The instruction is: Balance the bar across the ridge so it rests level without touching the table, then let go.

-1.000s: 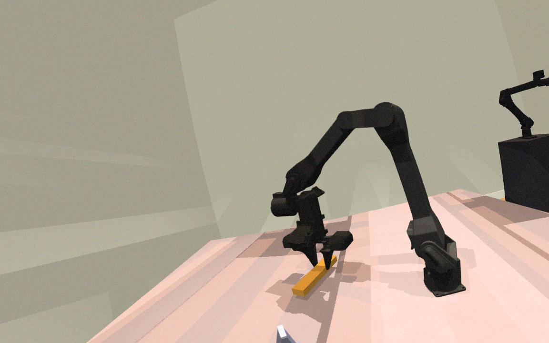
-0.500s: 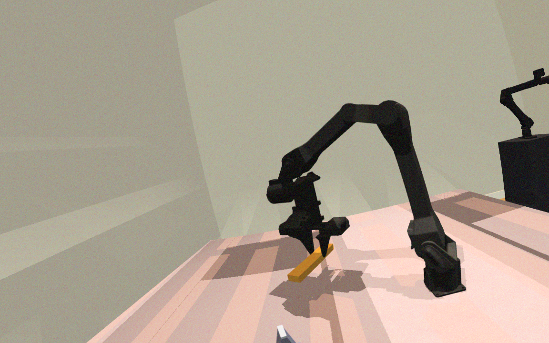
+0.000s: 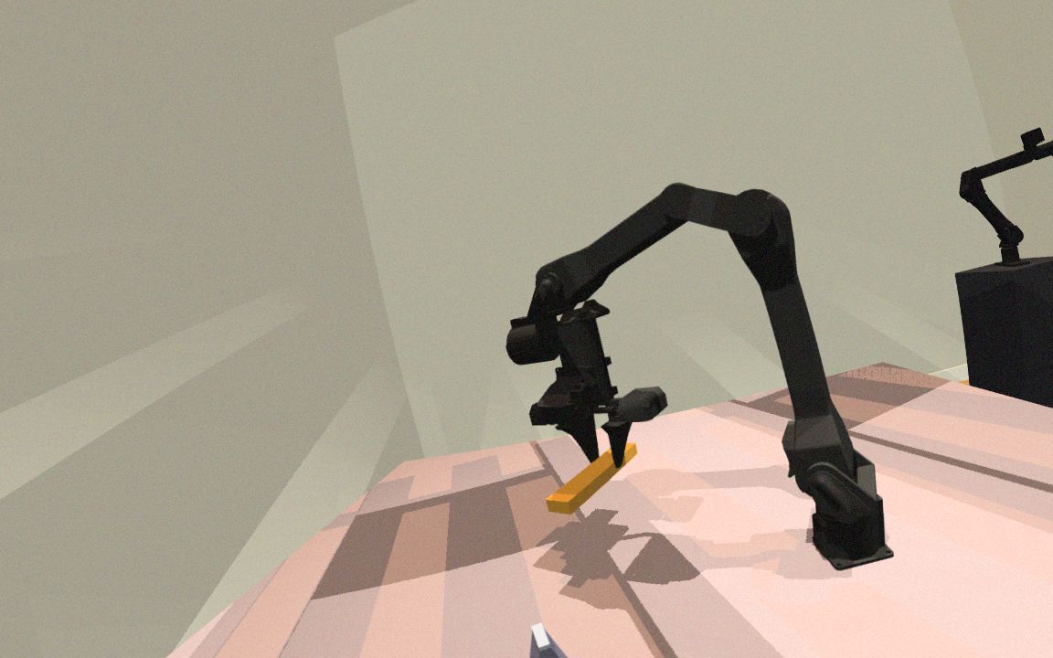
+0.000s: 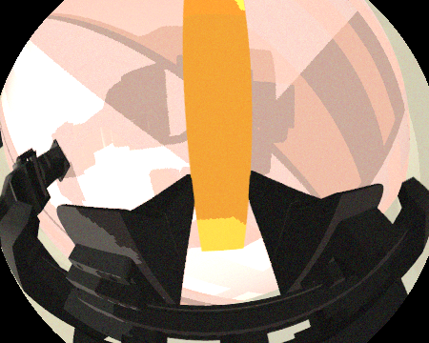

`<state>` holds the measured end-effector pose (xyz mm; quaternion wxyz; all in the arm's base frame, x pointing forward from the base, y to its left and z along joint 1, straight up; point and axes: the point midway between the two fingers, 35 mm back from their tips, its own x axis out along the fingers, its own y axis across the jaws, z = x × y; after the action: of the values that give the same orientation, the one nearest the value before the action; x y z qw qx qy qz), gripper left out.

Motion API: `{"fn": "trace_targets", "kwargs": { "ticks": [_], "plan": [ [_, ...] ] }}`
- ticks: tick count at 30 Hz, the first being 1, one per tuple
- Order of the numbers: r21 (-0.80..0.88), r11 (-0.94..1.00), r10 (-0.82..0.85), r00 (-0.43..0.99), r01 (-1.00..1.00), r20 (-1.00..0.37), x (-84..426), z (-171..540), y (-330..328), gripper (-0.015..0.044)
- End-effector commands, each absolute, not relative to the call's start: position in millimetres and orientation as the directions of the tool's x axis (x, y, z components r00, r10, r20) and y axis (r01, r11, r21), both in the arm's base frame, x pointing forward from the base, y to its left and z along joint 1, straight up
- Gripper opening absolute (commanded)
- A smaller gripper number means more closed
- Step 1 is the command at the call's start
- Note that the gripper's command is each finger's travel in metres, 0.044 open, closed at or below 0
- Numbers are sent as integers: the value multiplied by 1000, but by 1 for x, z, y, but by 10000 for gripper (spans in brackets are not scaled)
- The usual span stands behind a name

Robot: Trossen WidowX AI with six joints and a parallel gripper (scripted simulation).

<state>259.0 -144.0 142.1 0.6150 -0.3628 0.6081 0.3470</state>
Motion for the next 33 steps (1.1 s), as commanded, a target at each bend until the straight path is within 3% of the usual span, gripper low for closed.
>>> {"fn": "trace_targets", "kwargs": {
  "ticks": [1,33],
  "plan": [
    [-29,492,-14,25,-870,-1000,258,154,-143,0],
    [-24,718,-5,30,-696,-1000,302,158,-47,0]
  ]
}}
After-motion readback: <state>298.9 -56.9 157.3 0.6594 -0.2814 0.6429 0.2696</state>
